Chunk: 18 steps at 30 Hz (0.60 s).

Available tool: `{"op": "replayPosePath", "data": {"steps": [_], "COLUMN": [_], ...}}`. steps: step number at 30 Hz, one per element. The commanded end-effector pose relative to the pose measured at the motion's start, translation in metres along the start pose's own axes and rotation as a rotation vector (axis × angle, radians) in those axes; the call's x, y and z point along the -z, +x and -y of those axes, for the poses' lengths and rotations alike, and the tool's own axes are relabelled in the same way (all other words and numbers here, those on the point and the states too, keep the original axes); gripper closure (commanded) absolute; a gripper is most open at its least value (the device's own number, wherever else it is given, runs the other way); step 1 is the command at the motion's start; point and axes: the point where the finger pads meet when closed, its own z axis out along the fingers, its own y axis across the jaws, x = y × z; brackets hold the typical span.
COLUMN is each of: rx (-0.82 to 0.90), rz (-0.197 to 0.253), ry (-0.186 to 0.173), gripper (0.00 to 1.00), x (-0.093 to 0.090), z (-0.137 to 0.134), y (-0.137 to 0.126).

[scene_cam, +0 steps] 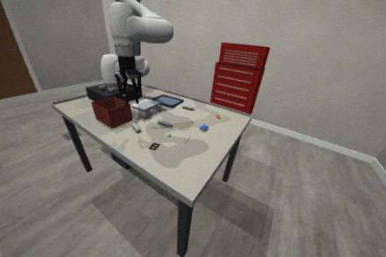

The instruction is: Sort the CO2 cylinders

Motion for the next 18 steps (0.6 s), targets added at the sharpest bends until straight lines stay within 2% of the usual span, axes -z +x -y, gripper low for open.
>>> {"op": "replayPosePath", "data": {"steps": [1, 5, 7, 18], "rx": [0.006, 0.006, 0.006, 0.005], "rz": [-0.001, -0.001, -0.001, -0.001], "ry": [0.004, 0.004, 0.004, 0.004], "gripper": [0.61, 0.61, 0.61, 0.61], "x": [-0.019, -0.043, -0.043, -0.116], "z": [0.0, 0.0, 0.0, 0.0], "y": [0.0, 0.0, 0.0, 0.0]}}
